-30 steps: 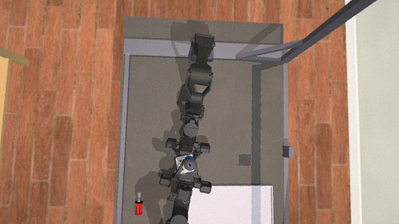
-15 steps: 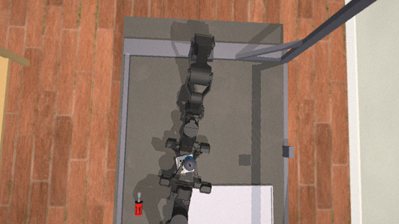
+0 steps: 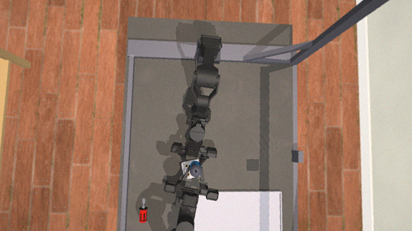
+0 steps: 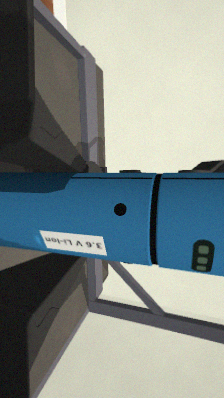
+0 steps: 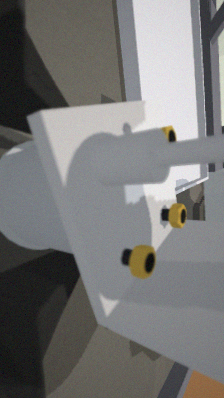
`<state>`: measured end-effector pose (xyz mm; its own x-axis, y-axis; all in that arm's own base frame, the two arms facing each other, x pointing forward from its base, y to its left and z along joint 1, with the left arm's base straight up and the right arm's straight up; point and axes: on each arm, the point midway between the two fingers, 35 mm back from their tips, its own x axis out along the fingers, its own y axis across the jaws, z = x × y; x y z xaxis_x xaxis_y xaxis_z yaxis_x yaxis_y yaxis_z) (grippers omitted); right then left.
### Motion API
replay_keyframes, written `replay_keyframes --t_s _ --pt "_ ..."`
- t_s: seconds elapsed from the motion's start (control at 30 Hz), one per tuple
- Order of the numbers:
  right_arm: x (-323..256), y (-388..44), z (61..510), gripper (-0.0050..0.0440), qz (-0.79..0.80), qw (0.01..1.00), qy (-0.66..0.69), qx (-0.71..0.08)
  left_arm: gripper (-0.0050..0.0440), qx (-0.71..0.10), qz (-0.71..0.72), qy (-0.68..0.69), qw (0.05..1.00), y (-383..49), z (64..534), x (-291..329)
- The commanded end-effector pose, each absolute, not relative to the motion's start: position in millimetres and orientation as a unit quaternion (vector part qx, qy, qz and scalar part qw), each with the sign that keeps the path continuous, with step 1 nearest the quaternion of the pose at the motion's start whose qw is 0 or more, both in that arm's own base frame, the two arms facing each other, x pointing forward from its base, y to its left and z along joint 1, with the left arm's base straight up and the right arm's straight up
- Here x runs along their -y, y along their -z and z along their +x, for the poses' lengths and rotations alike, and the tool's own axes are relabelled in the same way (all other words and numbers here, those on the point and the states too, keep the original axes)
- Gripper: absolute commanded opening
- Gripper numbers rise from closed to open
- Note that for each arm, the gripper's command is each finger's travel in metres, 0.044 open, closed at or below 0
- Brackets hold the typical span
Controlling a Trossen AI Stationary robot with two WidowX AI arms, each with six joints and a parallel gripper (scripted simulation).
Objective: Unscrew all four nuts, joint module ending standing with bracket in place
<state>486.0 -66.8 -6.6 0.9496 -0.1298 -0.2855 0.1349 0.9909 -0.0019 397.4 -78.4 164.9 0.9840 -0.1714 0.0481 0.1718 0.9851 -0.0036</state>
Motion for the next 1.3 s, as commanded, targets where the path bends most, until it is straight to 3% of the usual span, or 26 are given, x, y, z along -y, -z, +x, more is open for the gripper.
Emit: replay_keyframes --t_s 0.0,0.7,1.27 --pt "67.7 -9.7 491.7 0.0240 0.009 0.990 0.068 -0.124 0.0161 0.030 -0.005 0.087 0.996 -172.1 396.9 79.6" --pt "67.7 -9.7 491.7 0.0240 0.009 0.990 0.068 -0.124 0.0161 0.025 -0.004 0.087 0.996 -138.6 397.8 79.8" --pt "67.7 -9.7 491.7 0.0240 0.009 0.990 0.068 -0.124 0.0161 0.025 -0.004 0.087 0.996 -143.2 397.8 79.8"
